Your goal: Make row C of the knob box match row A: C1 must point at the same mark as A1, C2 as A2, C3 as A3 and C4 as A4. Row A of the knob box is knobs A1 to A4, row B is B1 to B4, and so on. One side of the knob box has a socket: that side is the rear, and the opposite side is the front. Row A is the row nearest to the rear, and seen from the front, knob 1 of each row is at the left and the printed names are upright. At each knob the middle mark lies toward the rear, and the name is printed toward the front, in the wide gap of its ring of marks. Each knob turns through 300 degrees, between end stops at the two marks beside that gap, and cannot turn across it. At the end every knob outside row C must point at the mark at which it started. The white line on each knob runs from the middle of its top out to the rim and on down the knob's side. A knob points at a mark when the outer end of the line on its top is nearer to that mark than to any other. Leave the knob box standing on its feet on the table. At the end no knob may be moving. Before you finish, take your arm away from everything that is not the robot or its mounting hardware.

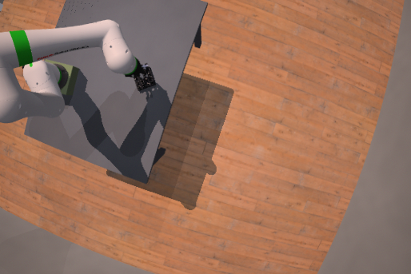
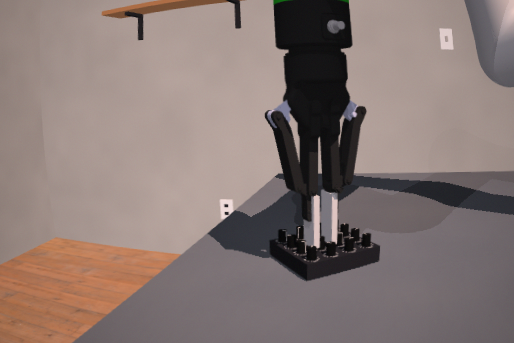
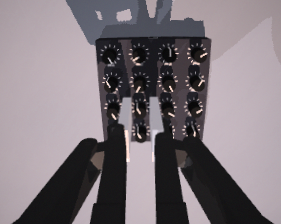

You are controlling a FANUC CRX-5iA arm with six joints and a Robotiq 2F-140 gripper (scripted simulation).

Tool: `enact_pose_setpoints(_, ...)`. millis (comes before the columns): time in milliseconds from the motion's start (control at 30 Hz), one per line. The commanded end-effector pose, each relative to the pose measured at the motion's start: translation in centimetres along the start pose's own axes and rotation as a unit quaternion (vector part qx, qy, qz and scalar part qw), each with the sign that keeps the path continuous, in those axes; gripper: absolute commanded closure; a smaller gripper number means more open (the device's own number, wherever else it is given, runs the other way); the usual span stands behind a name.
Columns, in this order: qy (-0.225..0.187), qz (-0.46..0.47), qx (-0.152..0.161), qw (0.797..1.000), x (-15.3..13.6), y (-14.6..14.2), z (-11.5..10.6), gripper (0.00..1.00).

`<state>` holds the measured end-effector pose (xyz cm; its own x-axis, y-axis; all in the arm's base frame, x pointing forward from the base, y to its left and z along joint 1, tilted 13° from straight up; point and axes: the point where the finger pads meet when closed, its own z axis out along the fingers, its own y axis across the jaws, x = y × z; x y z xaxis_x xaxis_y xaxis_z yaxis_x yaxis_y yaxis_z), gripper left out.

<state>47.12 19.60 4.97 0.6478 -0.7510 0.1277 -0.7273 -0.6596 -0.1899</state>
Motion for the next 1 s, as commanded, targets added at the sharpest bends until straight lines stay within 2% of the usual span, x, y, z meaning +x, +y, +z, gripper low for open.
enact_pose_setpoints(0, 0.0, 0.0, 0.0, 1.0, 0.0, -0.02, -0.02, 0.88)
enact_pose_setpoints(33, 0.0, 0.0, 0.0, 1.0, 0.0, -0.02, -0.02, 0.95)
enact_pose_setpoints(967, 0.0, 0.0, 0.0, 1.0, 0.0, -0.02, -0.02, 0.95)
